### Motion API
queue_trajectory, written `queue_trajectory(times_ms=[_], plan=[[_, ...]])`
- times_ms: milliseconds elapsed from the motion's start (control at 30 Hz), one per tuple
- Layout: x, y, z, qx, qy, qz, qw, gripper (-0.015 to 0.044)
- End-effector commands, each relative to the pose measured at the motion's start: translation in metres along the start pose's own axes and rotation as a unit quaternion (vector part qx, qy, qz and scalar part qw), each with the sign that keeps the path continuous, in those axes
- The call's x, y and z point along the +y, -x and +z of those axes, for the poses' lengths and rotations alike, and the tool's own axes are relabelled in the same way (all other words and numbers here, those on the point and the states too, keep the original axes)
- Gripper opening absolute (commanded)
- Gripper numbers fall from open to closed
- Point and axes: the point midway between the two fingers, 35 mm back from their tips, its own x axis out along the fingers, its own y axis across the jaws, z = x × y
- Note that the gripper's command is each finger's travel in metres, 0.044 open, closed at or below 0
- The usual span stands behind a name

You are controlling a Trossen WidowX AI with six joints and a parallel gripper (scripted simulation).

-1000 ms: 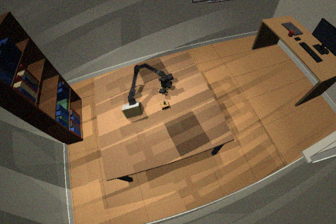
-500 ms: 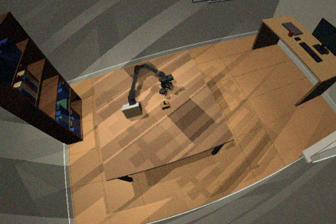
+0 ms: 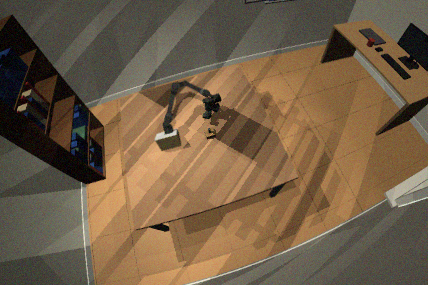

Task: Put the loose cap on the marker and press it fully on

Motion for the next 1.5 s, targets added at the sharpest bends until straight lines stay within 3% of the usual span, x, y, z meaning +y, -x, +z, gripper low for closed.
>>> queue_trajectory(times_ms=[0, 433, 1467], plan=[[0.003, 0.018, 0.001, -0.005, 0.004, 0.004, 1.000, 0.0000], [-0.001, 0.043, 0.001, -0.006, 0.004, 0.004, 1.000, 0.0000], [-0.123, 0.085, 0.049, -0.014, 0.002, -0.009, 1.000, 0.0000]])
